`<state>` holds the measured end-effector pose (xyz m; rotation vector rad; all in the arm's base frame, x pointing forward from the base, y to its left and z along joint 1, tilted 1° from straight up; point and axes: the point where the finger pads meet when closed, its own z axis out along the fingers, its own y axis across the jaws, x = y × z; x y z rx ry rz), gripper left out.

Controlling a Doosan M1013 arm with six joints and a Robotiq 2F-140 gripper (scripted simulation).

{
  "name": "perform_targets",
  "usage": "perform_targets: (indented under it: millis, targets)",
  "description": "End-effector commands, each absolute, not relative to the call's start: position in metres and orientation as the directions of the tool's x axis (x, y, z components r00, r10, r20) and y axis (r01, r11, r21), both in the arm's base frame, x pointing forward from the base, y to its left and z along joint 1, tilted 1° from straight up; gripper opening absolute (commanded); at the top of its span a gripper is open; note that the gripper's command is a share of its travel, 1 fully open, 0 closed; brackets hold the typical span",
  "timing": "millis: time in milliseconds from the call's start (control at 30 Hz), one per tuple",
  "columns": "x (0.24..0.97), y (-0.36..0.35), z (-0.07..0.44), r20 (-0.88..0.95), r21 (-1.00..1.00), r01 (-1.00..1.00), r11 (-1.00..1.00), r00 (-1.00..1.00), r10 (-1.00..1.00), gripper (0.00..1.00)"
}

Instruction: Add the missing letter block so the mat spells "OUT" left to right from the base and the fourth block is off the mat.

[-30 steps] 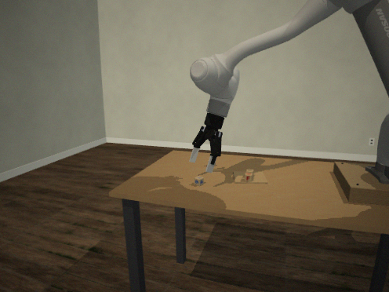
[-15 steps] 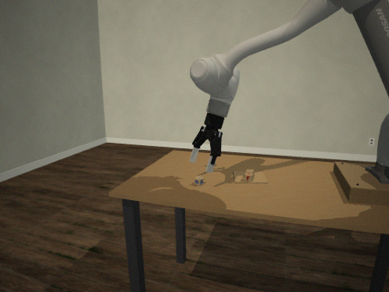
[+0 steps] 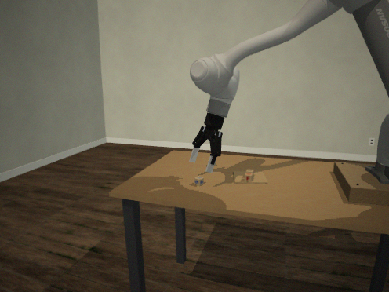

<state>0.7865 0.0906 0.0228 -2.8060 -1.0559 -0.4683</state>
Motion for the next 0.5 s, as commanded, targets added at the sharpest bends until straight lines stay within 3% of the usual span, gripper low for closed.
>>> perform_targets:
  millis: [0, 133, 467]
  targets:
    - [0.787, 0.091, 0.023, 0.322, 0.008, 0.658, -0.753, 0.711, 0.625, 1.0]
    - [0.784, 0.089, 0.023, 0.322, 0.008, 0.658, -0.753, 0.711, 0.625, 1.0]
    - [0.654, 0.03, 0.032, 0.322, 0.007, 0.659, -0.752, 0.71, 0.626, 1.0]
